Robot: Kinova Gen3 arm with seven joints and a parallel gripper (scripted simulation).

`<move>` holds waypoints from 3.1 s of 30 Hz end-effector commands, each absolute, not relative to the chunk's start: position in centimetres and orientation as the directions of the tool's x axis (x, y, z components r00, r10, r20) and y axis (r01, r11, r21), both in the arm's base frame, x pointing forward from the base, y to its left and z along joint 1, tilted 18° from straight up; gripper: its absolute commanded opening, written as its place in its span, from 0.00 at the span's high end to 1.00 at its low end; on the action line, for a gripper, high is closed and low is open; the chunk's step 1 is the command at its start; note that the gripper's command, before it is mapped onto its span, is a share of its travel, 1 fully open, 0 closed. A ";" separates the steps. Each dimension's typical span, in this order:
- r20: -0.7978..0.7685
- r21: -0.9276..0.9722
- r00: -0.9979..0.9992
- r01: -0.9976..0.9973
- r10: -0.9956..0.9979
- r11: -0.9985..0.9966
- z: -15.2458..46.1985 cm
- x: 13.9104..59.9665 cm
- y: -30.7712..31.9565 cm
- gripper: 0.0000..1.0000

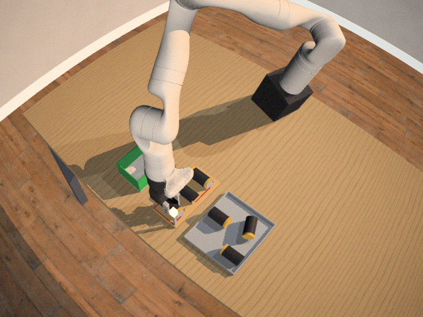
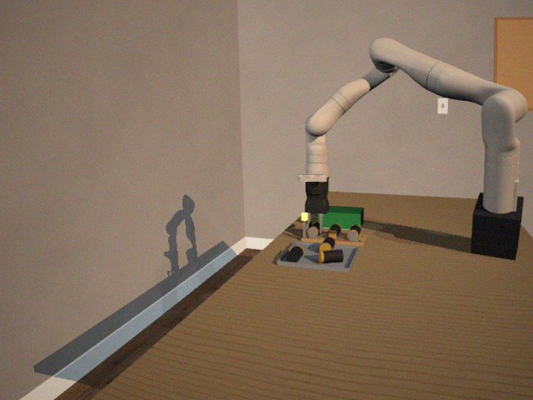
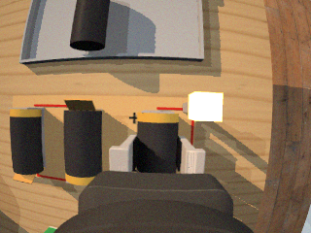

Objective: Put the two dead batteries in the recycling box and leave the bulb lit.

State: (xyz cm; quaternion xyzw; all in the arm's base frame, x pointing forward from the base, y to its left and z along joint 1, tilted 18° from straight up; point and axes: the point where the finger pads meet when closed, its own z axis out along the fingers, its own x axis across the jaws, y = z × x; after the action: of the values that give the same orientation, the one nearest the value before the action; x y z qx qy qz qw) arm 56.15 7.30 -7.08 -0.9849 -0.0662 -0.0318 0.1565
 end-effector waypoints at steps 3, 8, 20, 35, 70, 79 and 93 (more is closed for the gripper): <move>0.085 -0.303 0.989 0.140 0.120 -0.942 -6.8 56.2 7.2 0.43; 0.085 -0.303 0.989 0.140 0.120 -0.942 -5.0 56.1 6.6 0.43; 0.085 -0.303 0.989 0.140 0.120 -0.942 -2.7 56.0 5.8 0.43; 0.085 -0.303 0.989 0.140 0.120 -0.942 4.6 55.7 3.4 0.43; 0.085 -0.303 0.989 0.140 0.120 -0.942 8.4 54.1 15.0 0.43; 0.086 -0.303 0.989 0.142 0.122 -0.942 8.4 54.1 15.0 0.43; 0.086 -0.303 0.989 0.144 0.123 -0.942 7.8 54.1 15.2 0.43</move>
State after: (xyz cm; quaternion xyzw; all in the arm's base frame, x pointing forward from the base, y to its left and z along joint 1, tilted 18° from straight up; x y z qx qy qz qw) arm 54.14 15.04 8.17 -0.9849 -0.0674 -0.0341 0.1560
